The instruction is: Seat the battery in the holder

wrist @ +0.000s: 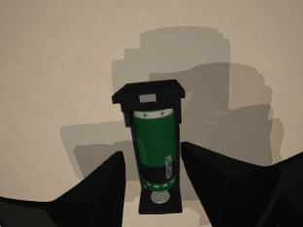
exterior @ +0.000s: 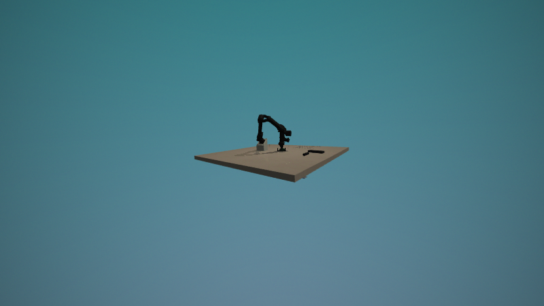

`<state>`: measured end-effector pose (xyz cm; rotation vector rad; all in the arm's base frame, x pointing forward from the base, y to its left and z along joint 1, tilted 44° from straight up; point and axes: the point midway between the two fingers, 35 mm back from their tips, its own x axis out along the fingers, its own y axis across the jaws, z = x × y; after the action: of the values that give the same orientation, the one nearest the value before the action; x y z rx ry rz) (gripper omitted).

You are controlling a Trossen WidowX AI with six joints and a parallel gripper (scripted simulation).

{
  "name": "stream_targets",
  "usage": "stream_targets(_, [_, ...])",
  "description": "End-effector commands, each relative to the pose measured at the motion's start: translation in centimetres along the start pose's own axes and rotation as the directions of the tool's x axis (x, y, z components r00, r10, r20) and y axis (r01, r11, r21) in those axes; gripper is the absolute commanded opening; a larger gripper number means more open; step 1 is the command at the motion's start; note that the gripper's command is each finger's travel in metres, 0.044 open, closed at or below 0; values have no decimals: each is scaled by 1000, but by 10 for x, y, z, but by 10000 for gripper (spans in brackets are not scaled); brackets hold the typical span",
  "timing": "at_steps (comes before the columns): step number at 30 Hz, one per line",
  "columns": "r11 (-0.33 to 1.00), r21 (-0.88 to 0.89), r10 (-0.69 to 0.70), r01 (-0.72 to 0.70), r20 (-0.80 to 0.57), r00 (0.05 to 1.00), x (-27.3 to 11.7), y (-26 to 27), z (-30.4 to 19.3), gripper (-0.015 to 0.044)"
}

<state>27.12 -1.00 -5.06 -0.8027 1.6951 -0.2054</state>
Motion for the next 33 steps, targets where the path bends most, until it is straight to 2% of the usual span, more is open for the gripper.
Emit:
stream_targets(1, [1000,9,3,-3,11,1000,-4,-1,2,184])
stream_targets(3, [1000,9,3,-3,11,1000,-4,-1,2,184])
stream_targets(5, [1000,2,1,-1,4,1000,-8,1,1,236])
stream_targets(11, [1000,7,6,-6,12,1000,-69,11,-2,394])
stream_targets(13, [1000,8,6,-6,12,1000,-76,12,-3,440])
stream_targets(33, [1000,8,6,-6,12,1000,-75,14,-5,440])
